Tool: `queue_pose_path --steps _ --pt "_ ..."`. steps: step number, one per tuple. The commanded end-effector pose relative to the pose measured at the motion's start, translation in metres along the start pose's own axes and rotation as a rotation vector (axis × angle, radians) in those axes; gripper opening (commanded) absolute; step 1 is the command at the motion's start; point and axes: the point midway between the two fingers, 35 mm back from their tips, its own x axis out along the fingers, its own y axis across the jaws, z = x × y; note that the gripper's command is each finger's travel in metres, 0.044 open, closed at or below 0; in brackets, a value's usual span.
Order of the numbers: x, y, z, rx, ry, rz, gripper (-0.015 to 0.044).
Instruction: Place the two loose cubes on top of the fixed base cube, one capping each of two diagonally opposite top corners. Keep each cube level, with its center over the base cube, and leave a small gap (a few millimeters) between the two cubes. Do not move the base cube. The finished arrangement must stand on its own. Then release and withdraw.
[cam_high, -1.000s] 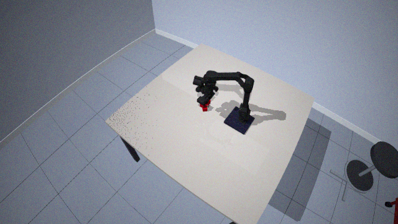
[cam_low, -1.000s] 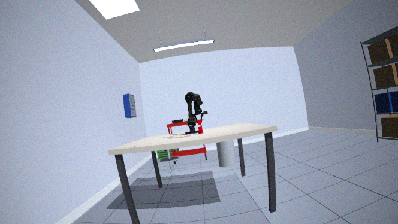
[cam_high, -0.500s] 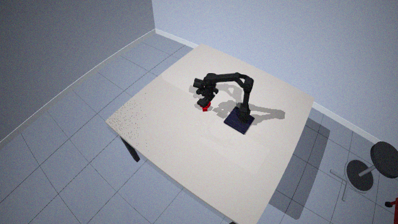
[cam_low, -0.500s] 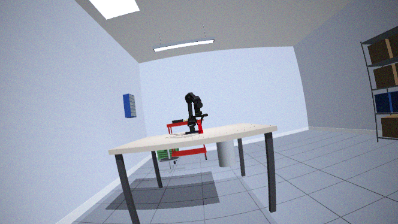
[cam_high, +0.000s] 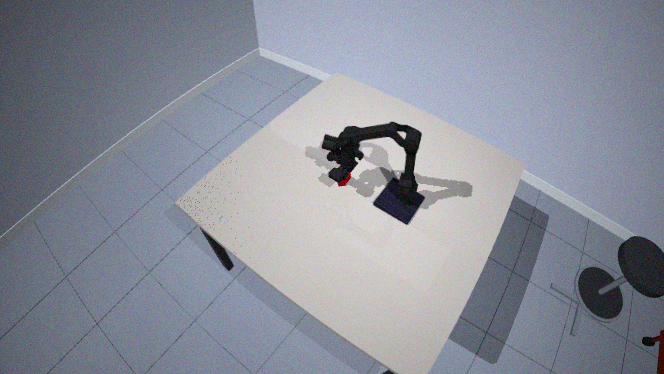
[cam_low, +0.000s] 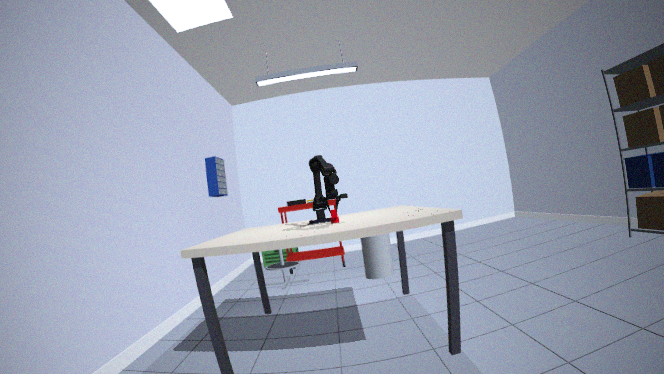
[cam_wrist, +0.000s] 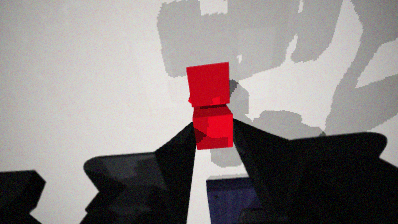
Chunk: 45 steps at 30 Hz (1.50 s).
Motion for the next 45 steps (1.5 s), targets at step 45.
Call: queue_pose_path --steps 45 --pt "-0.012 0.0 -0.001 0.0 0.003 0.0 0.0205"
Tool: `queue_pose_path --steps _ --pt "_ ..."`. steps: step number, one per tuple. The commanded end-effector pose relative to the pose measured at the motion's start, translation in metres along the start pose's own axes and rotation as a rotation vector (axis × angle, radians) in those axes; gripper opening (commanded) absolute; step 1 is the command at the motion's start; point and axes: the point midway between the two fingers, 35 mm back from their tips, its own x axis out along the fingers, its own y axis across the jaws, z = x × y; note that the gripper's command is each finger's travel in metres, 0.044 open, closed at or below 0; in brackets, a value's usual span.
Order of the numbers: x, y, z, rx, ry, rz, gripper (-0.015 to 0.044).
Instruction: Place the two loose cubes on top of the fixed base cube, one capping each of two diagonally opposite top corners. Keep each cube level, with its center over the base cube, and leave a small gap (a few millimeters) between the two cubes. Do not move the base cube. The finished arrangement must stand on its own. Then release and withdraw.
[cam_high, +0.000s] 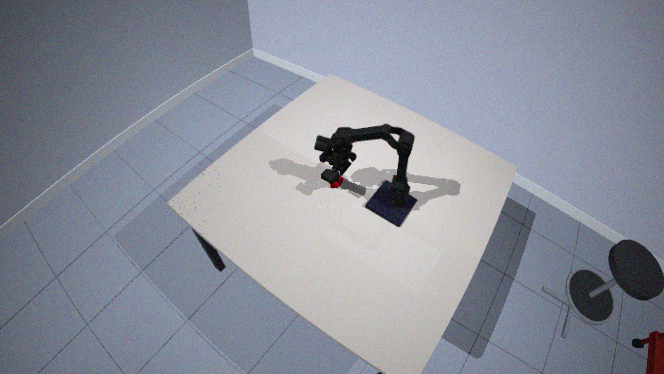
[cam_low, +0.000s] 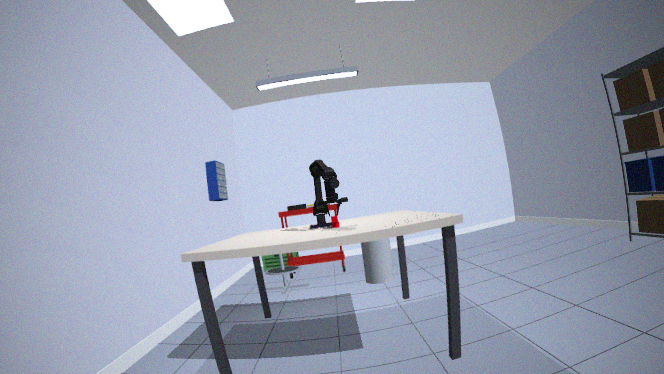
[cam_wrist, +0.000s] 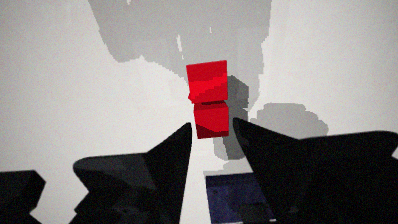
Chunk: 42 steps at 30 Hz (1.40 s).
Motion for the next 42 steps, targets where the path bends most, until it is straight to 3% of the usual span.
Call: queue_pose_path --steps 1,27,34,42 --pt "-0.008 0.0 0.001 0.0 -0.007 0.002 0.0205" --pt "-0.049 0.0 0.001 0.0 -0.007 0.002 0.0205" --pt "-0.057 0.0 0.0 0.002 -0.005 0.002 0.0389" --pt "-0.059 0.021 -0.002 0.002 -0.002 0.003 0.04"
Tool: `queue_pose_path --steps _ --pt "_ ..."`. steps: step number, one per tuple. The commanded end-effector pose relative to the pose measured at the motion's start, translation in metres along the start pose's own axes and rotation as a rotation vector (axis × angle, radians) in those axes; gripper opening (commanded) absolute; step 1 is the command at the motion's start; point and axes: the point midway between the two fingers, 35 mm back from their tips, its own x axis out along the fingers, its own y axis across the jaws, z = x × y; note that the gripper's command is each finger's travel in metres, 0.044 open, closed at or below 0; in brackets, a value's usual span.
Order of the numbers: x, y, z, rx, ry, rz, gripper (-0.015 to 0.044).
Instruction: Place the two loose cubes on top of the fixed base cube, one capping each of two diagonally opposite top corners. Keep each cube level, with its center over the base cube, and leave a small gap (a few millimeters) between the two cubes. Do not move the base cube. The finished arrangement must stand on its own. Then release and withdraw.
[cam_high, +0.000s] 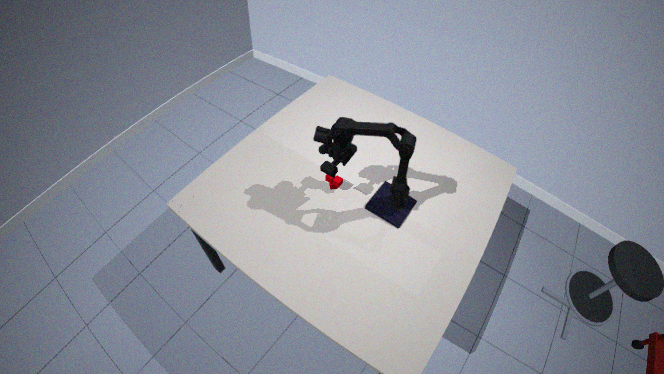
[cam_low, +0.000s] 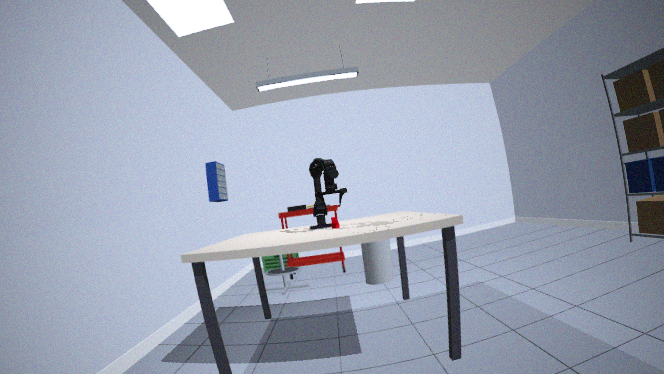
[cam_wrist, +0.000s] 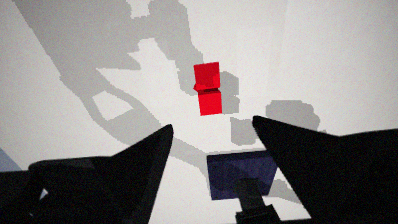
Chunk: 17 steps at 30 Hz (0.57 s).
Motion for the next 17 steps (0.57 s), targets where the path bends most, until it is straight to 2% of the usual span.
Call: queue_pose_path --steps 1,7,17 --pt "-0.001 0.033 -0.004 -0.007 0.0 0.003 0.04" --pt "-0.004 0.111 -0.029 -0.007 0.003 0.009 0.04" --pt "-0.004 0.113 -0.03 -0.007 0.003 0.009 0.04"
